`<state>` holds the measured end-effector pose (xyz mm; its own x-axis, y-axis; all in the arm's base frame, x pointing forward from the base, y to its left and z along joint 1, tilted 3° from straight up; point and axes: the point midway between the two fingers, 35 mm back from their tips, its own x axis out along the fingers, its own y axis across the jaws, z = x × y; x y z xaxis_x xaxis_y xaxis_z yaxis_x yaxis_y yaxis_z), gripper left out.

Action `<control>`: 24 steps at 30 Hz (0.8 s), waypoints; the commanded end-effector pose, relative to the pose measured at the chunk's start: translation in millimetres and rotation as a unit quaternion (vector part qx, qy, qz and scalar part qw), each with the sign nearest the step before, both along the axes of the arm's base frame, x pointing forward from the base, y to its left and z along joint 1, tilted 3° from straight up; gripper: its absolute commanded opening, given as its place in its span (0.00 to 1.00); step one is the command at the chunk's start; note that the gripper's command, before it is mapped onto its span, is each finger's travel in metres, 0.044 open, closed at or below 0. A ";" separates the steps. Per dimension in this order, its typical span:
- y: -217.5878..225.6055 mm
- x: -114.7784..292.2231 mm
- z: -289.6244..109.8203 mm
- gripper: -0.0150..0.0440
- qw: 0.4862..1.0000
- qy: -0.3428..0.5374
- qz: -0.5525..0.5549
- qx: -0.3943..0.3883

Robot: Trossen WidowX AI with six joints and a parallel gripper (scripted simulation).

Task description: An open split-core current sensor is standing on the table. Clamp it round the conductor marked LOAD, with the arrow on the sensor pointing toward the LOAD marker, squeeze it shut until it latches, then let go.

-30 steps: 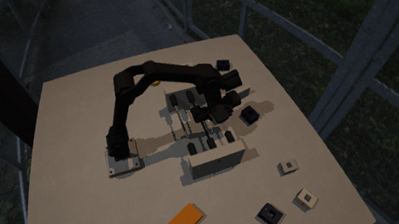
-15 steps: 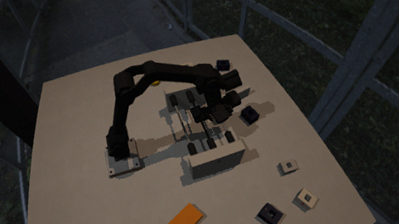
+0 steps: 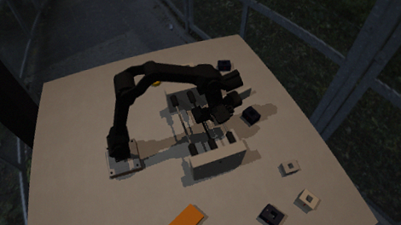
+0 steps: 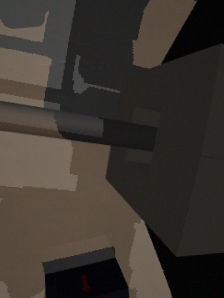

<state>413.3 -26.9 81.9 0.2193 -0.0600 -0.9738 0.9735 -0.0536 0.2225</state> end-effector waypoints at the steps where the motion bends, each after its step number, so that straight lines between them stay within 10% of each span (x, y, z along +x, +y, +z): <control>1: -0.1 0.1 0.0 0.25 1.000 0.000 0.000 0.000; 24: -0.2 0.5 -3.2 0.25 0.999 0.040 -0.002 0.002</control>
